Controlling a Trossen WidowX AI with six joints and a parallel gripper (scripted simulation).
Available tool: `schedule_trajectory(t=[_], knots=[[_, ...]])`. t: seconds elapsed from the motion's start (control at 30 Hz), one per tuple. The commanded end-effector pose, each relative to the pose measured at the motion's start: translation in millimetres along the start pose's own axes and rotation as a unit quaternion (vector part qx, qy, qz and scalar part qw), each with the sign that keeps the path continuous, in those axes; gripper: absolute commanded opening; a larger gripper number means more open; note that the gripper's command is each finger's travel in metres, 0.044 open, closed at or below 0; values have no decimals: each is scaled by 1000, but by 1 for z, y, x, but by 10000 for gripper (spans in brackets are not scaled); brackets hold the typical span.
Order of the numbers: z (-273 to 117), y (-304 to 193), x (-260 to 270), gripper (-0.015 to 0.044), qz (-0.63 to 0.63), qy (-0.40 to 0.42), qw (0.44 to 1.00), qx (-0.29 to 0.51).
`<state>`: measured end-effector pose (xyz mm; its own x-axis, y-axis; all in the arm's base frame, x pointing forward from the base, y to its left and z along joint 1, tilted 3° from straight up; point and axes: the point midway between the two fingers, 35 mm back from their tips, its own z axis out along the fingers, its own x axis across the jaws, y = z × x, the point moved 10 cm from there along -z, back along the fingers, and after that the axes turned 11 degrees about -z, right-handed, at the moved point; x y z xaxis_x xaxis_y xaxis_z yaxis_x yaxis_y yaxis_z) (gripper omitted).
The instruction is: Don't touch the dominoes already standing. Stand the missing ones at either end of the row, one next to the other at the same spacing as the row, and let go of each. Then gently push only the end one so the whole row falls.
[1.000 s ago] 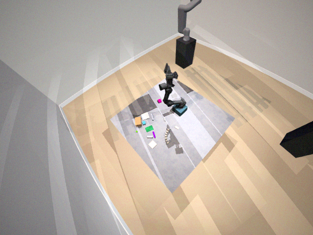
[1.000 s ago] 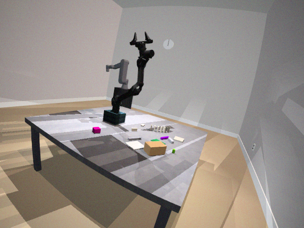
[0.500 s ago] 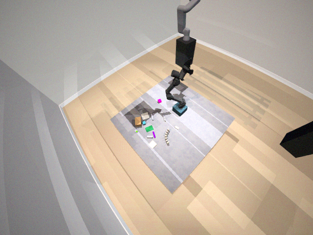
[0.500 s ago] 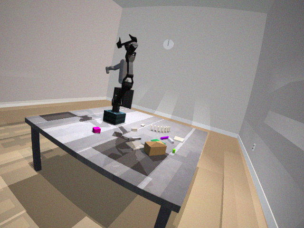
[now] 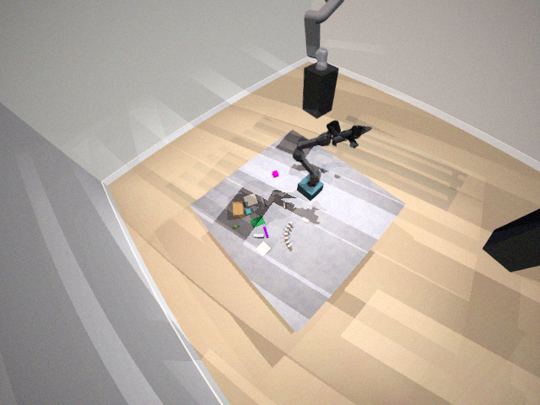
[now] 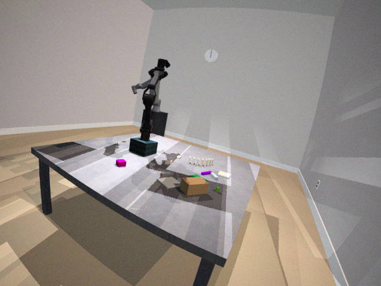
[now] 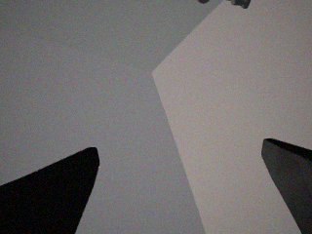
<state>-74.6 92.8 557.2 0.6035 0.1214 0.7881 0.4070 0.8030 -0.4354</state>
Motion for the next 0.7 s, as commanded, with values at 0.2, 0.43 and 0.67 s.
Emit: schedule_trajectory(t=[0.2,0.43,0.67], knots=[[23,114,-34,440,-50,-64,967,-239],[1,188,-41,440,-84,-100,912,-388],[-39,252,-48,440,-83,-144,842,-513]])
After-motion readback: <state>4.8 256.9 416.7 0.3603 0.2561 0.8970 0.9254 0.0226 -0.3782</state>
